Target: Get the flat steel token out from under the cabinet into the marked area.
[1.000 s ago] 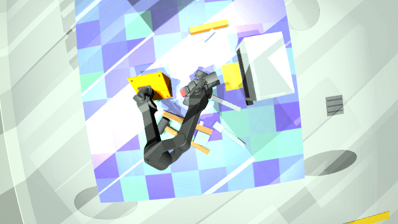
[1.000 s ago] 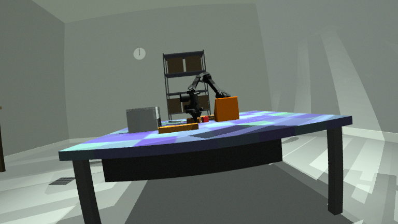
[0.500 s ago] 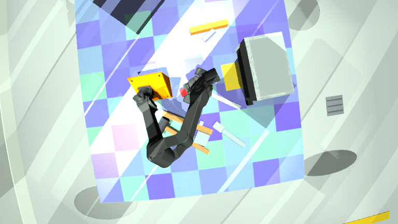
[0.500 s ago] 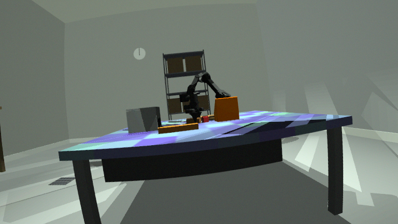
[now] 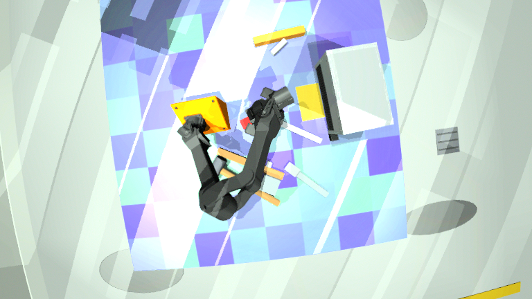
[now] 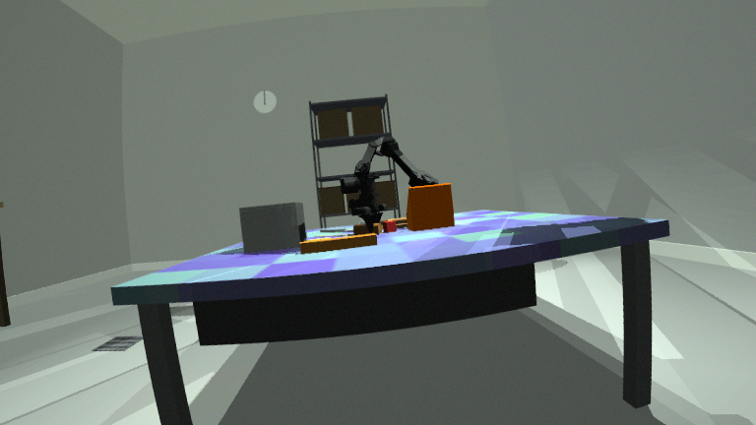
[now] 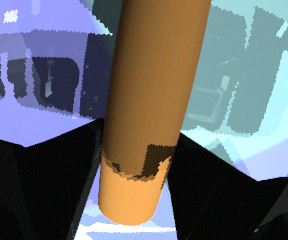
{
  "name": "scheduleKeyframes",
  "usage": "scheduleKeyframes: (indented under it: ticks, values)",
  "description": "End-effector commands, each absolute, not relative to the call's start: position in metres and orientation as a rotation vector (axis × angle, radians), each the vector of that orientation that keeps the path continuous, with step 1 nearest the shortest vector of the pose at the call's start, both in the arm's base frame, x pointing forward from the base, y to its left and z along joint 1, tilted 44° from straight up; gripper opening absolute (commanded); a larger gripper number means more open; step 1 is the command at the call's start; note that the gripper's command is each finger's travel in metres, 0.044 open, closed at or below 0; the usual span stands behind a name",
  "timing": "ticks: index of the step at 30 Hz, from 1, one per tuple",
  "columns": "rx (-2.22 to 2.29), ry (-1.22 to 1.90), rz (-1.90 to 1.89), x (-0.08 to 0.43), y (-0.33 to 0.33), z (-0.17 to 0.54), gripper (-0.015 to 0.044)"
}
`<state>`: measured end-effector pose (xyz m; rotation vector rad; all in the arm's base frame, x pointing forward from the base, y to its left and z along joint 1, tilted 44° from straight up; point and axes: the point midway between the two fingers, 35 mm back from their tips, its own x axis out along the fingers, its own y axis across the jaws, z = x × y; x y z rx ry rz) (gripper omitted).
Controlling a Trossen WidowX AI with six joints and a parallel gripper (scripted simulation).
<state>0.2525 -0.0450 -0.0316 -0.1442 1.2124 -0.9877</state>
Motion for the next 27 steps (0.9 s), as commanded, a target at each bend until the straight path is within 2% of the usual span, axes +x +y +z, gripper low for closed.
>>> scheduleKeyframes:
  ticks: [1,27]
  values:
    - [-0.145,1.214,-0.975,0.255,-0.04,-0.034,0.0]
    - [-0.144,1.214,-0.975,0.258,-0.026,-0.047,0.0]
